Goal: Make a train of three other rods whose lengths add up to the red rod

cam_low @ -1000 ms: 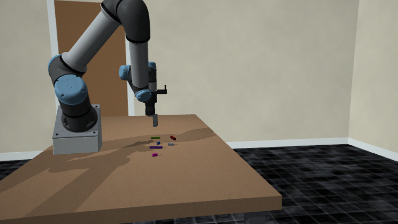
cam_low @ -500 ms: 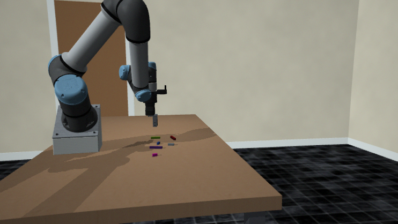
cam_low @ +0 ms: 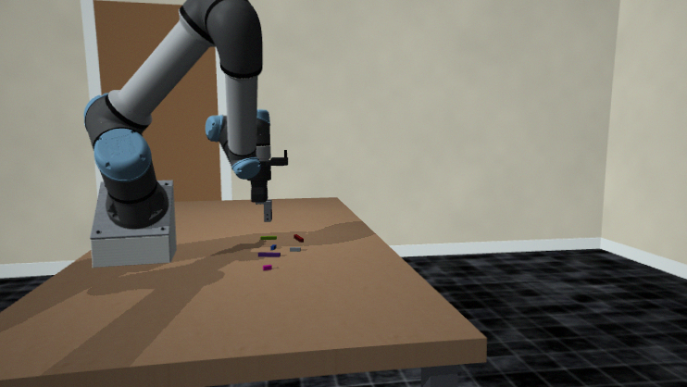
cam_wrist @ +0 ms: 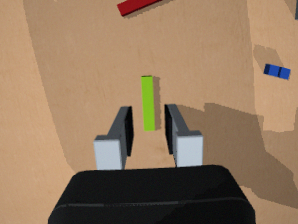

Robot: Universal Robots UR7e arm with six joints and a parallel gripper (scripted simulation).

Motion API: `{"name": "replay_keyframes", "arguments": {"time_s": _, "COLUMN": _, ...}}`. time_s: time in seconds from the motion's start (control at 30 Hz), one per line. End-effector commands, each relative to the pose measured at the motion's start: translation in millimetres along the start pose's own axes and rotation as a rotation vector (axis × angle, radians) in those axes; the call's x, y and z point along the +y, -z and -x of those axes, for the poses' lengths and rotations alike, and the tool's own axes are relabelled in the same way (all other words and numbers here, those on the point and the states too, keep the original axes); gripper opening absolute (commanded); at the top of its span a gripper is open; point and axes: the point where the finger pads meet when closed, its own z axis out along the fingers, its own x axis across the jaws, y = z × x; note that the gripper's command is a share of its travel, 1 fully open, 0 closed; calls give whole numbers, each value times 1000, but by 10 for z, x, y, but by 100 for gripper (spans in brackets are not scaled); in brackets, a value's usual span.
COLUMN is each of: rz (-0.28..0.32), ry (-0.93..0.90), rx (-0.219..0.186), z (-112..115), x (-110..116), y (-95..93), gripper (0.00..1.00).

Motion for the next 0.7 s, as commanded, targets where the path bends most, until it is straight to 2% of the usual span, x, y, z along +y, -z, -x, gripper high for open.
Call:
{"name": "replay_keyframes", "arguments": {"time_s": 0.0, "rz": -1, "ry": 0, "rx": -1, "z": 2, "x": -2, "y": -30, "gripper": 54}}
{"name": "replay_keyframes", "arguments": {"time_s": 0.67, "rz": -1, "ry": 0, "rx": -1, "z": 4, "x": -2, "y": -303, "gripper": 54}}
